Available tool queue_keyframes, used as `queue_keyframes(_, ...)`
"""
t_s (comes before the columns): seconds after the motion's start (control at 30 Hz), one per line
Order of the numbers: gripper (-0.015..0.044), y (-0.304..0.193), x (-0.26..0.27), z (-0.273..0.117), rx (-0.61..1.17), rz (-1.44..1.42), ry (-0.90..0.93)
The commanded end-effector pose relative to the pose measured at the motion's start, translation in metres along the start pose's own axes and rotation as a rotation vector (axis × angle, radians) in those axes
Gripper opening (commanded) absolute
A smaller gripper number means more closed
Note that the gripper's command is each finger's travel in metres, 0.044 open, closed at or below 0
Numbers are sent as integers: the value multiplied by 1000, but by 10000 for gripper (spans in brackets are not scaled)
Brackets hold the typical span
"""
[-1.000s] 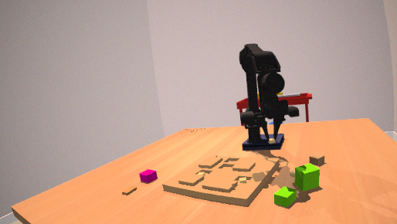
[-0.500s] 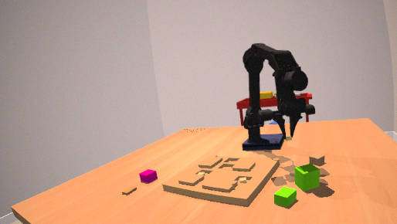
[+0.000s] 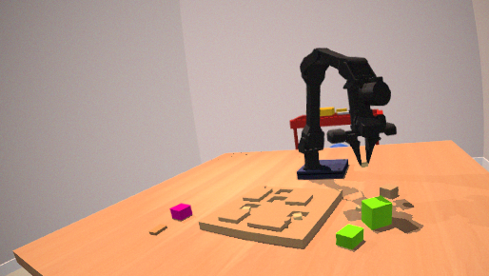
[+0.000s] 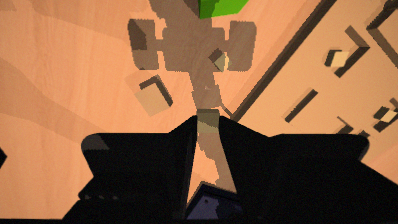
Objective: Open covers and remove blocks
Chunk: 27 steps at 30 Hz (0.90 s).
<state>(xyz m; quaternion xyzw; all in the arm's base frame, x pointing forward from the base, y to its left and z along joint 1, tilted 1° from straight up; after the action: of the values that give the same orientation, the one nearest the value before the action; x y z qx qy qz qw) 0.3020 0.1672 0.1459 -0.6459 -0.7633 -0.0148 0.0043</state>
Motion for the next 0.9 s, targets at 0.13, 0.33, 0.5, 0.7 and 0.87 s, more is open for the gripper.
queue_keyframes(0.13,80,0,1,15,9,4,2)
queue_keyframes(0.33,80,1,2,25,9,4,2)
queue_keyframes(0.5,80,2,2,33,9,4,2)
queue_keyframes(0.7,80,2,2,43,9,4,2)
queue_keyframes(0.87,80,2,2,51,9,4,2)
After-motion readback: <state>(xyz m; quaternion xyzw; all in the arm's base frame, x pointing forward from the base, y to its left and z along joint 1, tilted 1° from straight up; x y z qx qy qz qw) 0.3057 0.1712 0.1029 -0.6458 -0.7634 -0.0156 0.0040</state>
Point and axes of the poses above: the point midway between the two fingers, 35 mm back from their tips, its own z axis out along the fingers, its own x axis across the jaws, y = z × x, the point moved 3 cm from there along -z, back along the fingers, and after that the axes turned 3 degrees about z, right-handed, at the moved point
